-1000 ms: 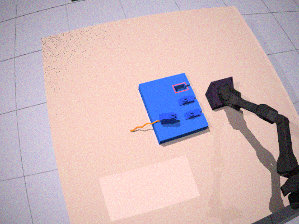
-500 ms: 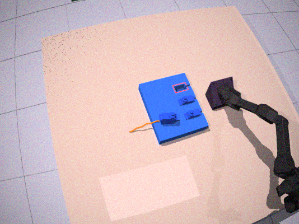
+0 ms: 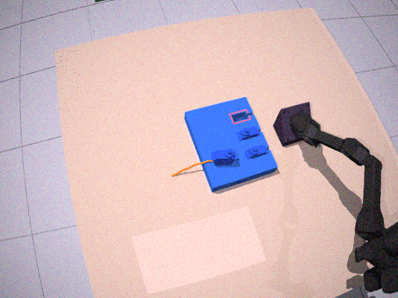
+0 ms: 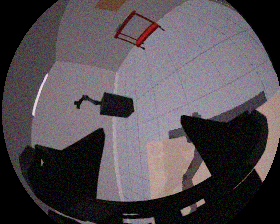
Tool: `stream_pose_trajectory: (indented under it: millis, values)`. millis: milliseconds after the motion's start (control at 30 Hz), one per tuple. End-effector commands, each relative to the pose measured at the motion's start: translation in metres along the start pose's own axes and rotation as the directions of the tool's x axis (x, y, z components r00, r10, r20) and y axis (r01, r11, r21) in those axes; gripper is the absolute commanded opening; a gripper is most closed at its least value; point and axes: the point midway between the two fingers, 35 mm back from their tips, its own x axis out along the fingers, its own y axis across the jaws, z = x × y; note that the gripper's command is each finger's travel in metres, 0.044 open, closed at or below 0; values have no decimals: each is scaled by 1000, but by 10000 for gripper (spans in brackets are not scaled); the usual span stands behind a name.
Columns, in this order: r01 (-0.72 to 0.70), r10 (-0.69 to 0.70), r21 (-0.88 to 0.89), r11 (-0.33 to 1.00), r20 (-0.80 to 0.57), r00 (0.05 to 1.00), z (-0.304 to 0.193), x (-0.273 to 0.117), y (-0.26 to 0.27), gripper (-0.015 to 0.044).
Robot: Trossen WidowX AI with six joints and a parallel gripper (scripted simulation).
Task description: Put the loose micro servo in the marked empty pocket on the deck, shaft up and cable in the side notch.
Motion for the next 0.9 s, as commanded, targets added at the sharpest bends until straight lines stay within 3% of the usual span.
stream_pose_trajectory:
  millis: [0,867]
  values:
    - [41,-43,32,999,60,997,9,-8,-21,440]
    - [236,-253,94,967,272,928,38,-54,-105,440]
